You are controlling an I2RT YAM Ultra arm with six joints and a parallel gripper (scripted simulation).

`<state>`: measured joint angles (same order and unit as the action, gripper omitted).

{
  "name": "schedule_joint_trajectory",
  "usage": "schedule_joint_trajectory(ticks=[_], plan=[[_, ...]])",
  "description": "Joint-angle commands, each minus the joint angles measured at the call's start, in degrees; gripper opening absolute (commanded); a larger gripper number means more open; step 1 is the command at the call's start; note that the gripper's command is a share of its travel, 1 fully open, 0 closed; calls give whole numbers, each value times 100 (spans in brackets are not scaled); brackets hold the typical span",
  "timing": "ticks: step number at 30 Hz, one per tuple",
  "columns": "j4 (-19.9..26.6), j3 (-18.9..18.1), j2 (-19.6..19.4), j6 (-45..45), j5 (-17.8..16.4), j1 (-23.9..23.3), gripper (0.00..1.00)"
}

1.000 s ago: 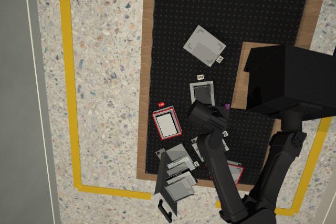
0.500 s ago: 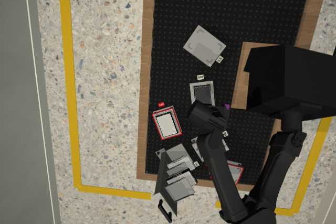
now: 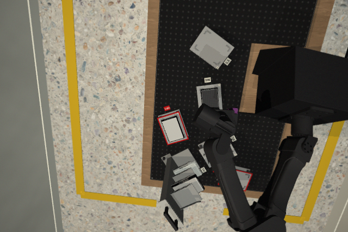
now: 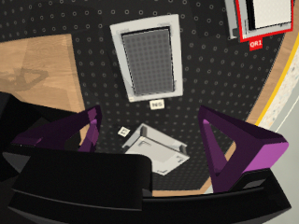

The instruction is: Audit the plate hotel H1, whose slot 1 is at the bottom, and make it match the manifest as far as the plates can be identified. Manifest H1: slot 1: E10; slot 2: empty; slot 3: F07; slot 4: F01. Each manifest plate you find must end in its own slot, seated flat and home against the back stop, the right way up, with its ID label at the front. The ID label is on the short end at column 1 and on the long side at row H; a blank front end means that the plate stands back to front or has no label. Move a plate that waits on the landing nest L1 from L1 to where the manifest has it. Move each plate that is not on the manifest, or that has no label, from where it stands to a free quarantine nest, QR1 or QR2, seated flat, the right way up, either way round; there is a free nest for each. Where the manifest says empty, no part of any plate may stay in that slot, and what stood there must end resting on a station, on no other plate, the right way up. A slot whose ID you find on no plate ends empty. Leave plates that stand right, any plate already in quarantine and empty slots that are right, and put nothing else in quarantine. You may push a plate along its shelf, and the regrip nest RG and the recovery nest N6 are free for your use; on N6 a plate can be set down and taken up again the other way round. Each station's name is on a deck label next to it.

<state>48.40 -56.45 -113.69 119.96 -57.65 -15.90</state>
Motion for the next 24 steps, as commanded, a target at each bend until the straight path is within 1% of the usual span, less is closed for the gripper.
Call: schedule_joint_trajectory(ticks=[1,7,8,9,10,11,12,15,20,22,23,24], plan=[[54,-22,24,3,0,-97,100],[54,-22,24,3,0,-97,100],[1532,-168,1074,4,-300,-233,100],[1654,-181,1158,4,-352,-246,100],[1946,-243,1336,4,-398,-275,100],[2388,-415,1526,-178,-450,-321,100],[2513,-496,1561,-167,-505,-326,100],[2646,-543,1646,-156,-675,-323,100],[2757,-388,1903,-80,-961,-316,100],[2757,-388,1903,-80,-961,-316,100],[2848,-365,1957,3,-1012,-332,100],[2840,-329,2021,-48,-1073,-320,100]])
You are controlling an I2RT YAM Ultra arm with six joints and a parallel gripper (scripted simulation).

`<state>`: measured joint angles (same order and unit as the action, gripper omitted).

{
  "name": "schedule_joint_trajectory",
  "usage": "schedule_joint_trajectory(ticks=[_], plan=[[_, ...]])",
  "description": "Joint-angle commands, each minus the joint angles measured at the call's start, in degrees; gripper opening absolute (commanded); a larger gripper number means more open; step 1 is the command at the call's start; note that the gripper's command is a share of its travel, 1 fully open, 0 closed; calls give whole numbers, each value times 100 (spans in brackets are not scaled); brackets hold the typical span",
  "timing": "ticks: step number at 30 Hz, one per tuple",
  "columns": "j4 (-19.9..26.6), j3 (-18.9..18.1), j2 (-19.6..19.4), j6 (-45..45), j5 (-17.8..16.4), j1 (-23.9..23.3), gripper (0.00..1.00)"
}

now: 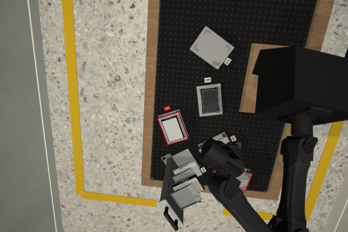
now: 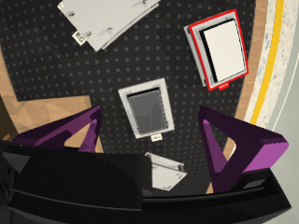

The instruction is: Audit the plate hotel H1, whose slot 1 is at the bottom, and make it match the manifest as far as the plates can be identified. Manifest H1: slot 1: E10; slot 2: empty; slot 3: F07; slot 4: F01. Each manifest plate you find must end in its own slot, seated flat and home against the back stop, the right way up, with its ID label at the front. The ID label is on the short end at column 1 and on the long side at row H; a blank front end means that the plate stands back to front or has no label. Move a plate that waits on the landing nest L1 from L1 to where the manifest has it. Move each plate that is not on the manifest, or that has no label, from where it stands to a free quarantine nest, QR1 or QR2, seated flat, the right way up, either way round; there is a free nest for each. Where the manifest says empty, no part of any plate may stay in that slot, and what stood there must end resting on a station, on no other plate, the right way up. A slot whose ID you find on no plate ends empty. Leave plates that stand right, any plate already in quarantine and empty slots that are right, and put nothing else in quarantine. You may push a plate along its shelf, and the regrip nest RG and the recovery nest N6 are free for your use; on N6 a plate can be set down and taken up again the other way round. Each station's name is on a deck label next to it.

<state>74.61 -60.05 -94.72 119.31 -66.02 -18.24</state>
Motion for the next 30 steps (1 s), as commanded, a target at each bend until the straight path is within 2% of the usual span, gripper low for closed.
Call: schedule_joint_trajectory(ticks=[1,13,15,19,20,30], plan=[[204,68,139,-53,-291,-93,100],[-116,542,168,-804,-912,-251,100],[-116,542,168,-804,-912,-251,100],[-333,731,222,-1182,-1120,-291,100],[-165,640,180,-873,-866,-193,100],[-165,640,180,-873,-866,-193,100]])
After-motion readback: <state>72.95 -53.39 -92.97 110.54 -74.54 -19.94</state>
